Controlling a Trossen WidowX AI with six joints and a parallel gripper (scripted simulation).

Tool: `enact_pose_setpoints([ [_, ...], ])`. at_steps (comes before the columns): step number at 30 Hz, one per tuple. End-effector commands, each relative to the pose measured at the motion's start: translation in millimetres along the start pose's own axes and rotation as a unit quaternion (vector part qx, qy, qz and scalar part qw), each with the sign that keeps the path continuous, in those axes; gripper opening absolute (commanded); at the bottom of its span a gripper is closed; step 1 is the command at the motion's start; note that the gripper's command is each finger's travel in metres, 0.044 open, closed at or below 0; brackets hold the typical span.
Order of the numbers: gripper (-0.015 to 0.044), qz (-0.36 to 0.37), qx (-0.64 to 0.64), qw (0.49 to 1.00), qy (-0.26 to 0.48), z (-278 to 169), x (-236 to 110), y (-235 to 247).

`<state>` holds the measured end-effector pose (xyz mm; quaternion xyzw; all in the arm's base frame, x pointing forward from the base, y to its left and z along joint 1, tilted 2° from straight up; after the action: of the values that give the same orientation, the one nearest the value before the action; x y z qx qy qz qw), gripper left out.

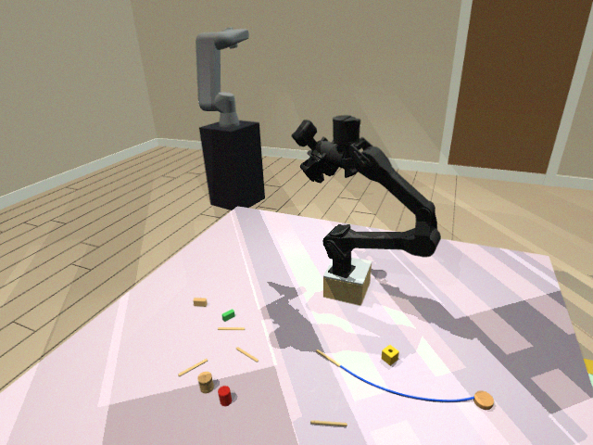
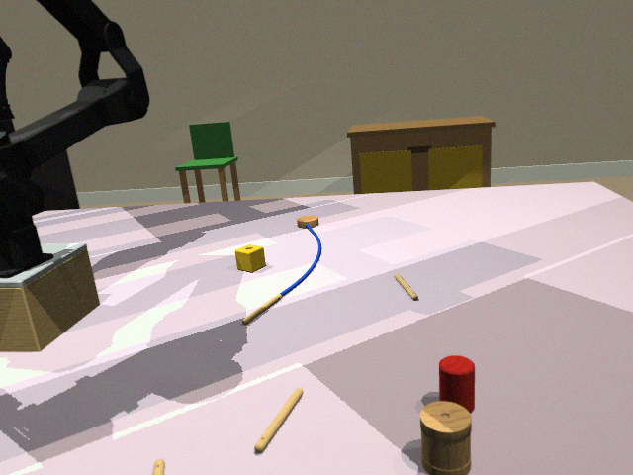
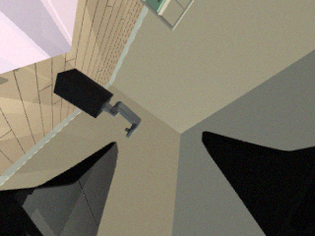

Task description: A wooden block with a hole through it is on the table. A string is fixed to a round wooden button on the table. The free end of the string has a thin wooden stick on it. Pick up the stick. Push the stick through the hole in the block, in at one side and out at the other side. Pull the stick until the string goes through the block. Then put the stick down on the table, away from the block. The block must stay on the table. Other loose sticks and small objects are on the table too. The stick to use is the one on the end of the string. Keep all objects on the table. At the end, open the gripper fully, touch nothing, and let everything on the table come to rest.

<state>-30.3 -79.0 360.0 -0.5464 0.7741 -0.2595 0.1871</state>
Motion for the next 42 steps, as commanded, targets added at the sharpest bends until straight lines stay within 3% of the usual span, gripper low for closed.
enact_pose_setpoints([
  [1,0.0426,0.000,0.000,1.000,0.000,0,0,0],
  [4,0.0440,-0.009,0.001,1.000,-0.019,4,4,-3],
  [12,0.0440,-0.105,-0.010,0.966,-0.235,64,34,-54],
  [20,0.0440,-0.180,-0.063,0.881,-0.433,143,10,-107],
  [25,0.0440,-0.217,-0.116,0.806,-0.538,191,-33,-129],
  [32,0.0440,-0.255,-0.211,0.684,-0.650,243,-122,-132],
  [42,0.0440,-0.266,-0.386,0.525,-0.710,290,-258,-66],
])
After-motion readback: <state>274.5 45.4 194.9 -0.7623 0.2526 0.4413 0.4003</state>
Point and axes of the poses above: the point midway between the two fingers, 35 mm back from their tips, its own x axis out along the fingers, its own y axis across the jaws, z = x × y, the point moved 6 cm from there along -x, back along the fingers, and after that the axes turned 13 degrees about -x, right-handed, at the moved point
